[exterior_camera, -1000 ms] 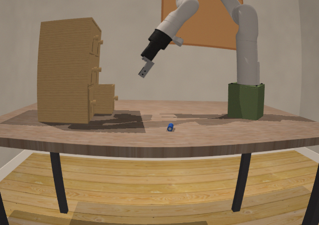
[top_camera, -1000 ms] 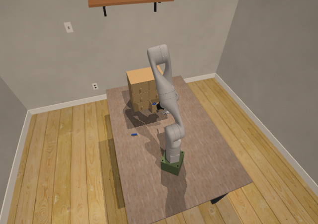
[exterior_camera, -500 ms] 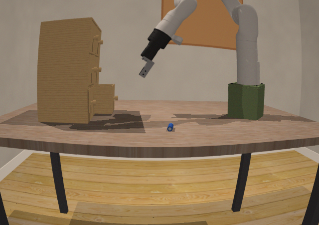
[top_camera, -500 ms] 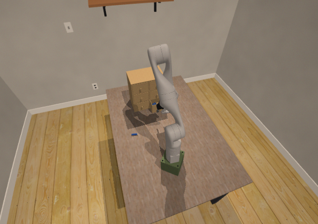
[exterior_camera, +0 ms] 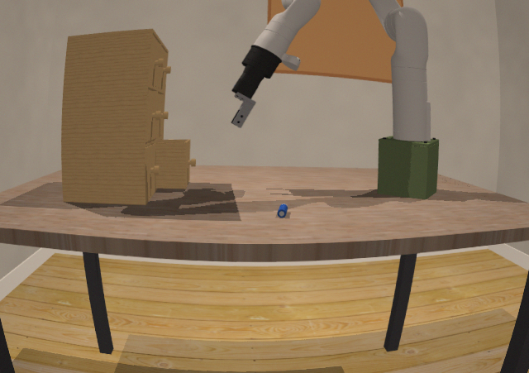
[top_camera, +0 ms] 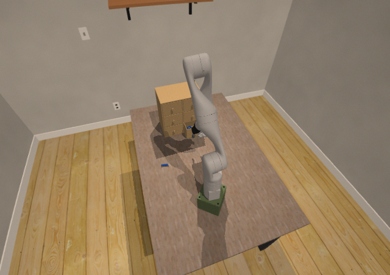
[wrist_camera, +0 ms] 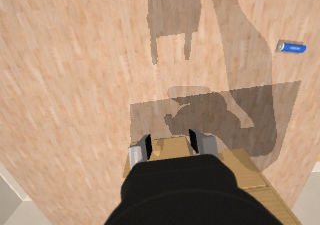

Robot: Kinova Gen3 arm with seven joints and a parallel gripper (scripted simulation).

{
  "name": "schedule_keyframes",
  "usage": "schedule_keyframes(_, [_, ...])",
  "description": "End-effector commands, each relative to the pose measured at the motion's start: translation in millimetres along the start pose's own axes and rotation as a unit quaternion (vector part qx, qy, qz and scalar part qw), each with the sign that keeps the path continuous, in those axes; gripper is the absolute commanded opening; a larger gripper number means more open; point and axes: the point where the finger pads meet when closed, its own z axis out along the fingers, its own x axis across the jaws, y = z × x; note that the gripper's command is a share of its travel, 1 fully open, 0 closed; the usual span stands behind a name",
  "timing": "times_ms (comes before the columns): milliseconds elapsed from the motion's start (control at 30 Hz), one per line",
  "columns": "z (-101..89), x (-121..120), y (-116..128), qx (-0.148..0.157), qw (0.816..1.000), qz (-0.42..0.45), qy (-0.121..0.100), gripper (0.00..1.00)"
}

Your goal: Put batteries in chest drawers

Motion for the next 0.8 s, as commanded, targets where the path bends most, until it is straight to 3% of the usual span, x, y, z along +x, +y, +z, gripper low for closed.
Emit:
schedule_keyframes(0, [-2.0,-1.0,6.8,-0.001,1.0,0.0,0.0,1.0])
schedule_keyframes(767, [-10.8,-1.0,11.5,0.076,0.997,0.0,0.0,1.0])
